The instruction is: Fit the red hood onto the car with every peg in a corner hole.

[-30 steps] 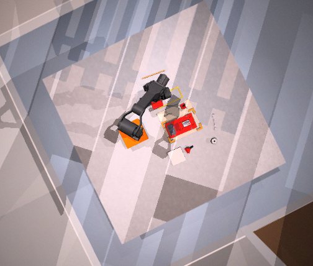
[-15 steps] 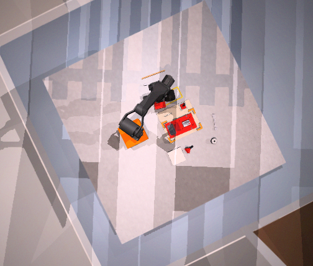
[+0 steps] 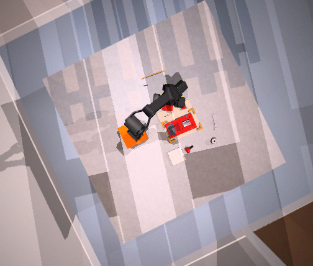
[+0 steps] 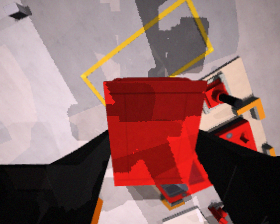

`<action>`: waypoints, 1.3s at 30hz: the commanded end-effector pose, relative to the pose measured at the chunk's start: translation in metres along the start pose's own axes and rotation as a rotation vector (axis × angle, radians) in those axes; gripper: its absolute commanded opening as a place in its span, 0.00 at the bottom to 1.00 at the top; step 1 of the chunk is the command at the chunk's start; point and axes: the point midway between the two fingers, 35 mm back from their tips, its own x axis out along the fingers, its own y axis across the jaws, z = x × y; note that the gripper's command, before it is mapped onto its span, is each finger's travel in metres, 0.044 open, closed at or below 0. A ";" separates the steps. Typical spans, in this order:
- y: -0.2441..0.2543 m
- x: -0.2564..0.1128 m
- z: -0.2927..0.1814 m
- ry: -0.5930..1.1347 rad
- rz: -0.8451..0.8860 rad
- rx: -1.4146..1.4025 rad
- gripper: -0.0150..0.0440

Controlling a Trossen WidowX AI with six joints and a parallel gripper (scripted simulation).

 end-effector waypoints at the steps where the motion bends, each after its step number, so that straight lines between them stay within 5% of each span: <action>1: -0.019 -0.002 -0.005 -0.001 -0.006 0.118 0.25; 39: -0.147 -0.008 -0.109 0.021 -0.037 1.040 0.25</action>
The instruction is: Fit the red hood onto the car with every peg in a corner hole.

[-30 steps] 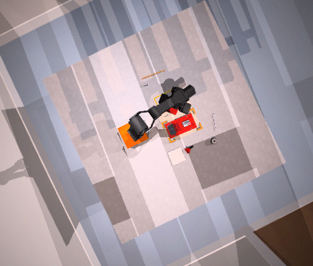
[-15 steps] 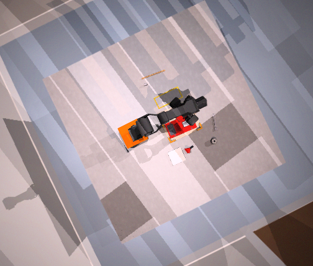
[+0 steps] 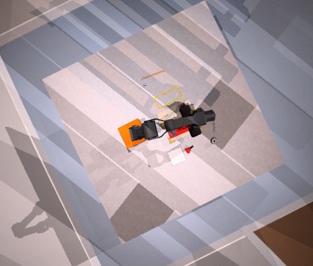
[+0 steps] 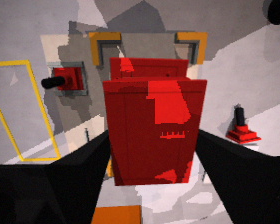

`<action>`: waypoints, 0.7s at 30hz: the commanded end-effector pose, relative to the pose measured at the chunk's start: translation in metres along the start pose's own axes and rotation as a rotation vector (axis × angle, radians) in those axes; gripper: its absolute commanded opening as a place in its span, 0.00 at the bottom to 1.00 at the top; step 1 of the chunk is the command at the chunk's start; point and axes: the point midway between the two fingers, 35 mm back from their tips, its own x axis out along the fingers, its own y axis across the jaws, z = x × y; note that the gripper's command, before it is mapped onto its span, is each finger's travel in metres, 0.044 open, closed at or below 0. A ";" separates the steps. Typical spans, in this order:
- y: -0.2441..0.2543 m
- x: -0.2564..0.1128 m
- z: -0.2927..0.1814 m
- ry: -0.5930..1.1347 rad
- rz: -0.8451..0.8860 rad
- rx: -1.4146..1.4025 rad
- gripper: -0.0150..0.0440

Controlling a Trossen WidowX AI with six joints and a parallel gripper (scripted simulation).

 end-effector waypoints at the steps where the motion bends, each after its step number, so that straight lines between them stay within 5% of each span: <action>1: -0.005 -0.001 0.002 -0.002 -0.003 0.032 0.25; 21: -0.004 0.049 0.004 -0.002 -0.003 0.032 0.25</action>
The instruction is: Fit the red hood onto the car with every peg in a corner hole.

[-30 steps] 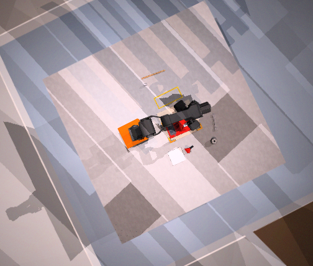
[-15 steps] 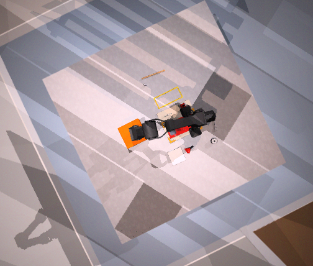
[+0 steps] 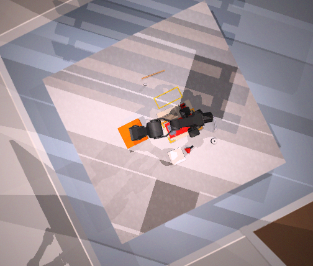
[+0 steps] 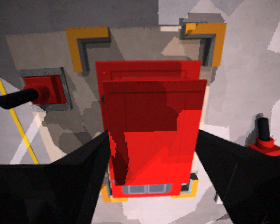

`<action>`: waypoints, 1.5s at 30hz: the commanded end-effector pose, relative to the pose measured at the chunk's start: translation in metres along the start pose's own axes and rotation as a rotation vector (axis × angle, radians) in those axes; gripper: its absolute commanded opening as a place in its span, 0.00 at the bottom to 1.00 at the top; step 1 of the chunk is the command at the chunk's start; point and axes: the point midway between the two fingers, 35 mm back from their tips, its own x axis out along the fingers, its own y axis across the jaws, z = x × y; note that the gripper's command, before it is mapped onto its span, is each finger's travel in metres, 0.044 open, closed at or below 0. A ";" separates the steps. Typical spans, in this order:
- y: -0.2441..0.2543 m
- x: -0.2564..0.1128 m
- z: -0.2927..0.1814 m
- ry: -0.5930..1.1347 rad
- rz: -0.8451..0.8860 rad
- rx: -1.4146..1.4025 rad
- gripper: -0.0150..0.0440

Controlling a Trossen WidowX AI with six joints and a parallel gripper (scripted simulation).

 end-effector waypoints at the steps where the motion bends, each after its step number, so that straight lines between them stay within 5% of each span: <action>1: 0.000 0.002 0.000 -0.002 -0.003 0.001 0.25; 45: 0.000 0.020 0.001 -0.002 -0.003 0.001 0.25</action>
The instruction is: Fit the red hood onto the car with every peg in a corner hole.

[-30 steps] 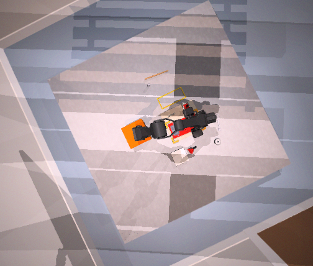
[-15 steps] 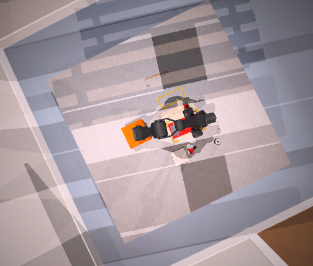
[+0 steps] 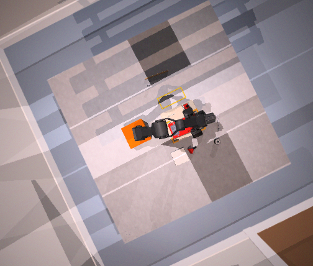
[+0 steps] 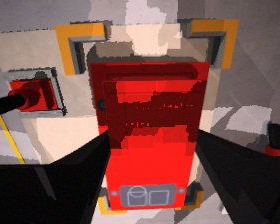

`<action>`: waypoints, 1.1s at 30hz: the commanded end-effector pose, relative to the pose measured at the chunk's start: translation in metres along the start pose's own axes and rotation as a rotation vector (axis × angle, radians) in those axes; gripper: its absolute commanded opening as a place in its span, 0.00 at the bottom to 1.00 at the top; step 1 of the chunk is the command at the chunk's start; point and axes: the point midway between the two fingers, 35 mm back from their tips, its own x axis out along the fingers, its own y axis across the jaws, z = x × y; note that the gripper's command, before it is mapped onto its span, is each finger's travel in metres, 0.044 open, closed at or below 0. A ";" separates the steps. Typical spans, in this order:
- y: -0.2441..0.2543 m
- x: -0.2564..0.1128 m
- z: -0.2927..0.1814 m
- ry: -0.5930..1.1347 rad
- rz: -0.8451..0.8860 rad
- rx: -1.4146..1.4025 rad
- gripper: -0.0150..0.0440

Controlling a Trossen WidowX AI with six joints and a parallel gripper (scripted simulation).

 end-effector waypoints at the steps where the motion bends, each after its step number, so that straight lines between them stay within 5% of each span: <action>1: 0.000 0.002 0.000 0.000 -0.001 0.000 0.25; 11: 0.000 0.002 0.000 0.000 0.000 0.000 0.25; 27: 0.000 0.003 0.000 0.000 0.000 0.000 0.97; 33: 0.000 -0.004 0.001 0.000 0.000 0.000 1.00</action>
